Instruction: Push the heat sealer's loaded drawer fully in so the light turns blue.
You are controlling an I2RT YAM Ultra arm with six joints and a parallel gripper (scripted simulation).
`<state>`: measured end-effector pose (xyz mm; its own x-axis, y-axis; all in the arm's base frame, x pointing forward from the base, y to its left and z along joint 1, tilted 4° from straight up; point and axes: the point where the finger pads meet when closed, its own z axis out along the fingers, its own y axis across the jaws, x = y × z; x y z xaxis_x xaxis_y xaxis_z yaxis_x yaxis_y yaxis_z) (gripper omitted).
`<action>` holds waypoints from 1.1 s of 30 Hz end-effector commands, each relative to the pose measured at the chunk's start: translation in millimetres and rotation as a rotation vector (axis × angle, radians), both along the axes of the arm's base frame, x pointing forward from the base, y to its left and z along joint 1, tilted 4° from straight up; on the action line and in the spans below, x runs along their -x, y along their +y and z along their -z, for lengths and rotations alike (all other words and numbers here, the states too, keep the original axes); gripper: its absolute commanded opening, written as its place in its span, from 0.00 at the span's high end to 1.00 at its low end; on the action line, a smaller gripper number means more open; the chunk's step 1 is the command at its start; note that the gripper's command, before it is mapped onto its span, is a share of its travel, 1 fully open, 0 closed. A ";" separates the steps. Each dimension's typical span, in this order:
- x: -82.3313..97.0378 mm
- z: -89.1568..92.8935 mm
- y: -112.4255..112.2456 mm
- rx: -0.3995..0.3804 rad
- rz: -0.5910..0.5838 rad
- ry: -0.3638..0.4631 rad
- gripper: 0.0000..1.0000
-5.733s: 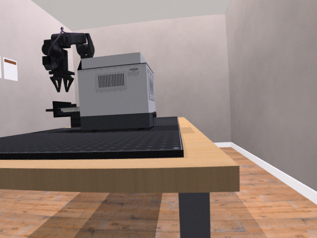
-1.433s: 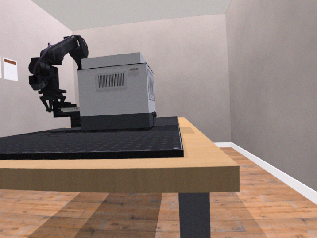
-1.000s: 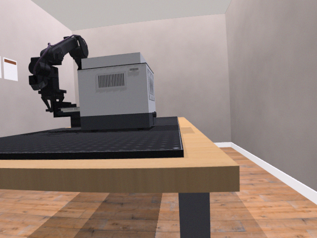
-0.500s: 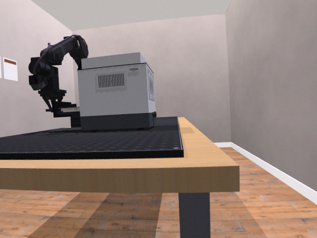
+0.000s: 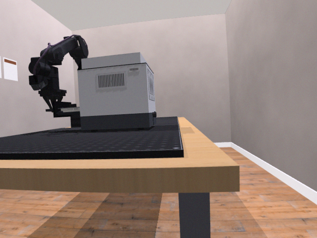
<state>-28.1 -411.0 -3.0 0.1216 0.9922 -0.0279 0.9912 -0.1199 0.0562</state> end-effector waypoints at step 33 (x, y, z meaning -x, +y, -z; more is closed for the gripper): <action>-29.3 -10.0 -10.3 0.023 -0.002 0.001 1.00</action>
<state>-9.5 -413.3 -2.1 0.1206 0.9922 -0.0309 0.9916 -0.1190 0.0500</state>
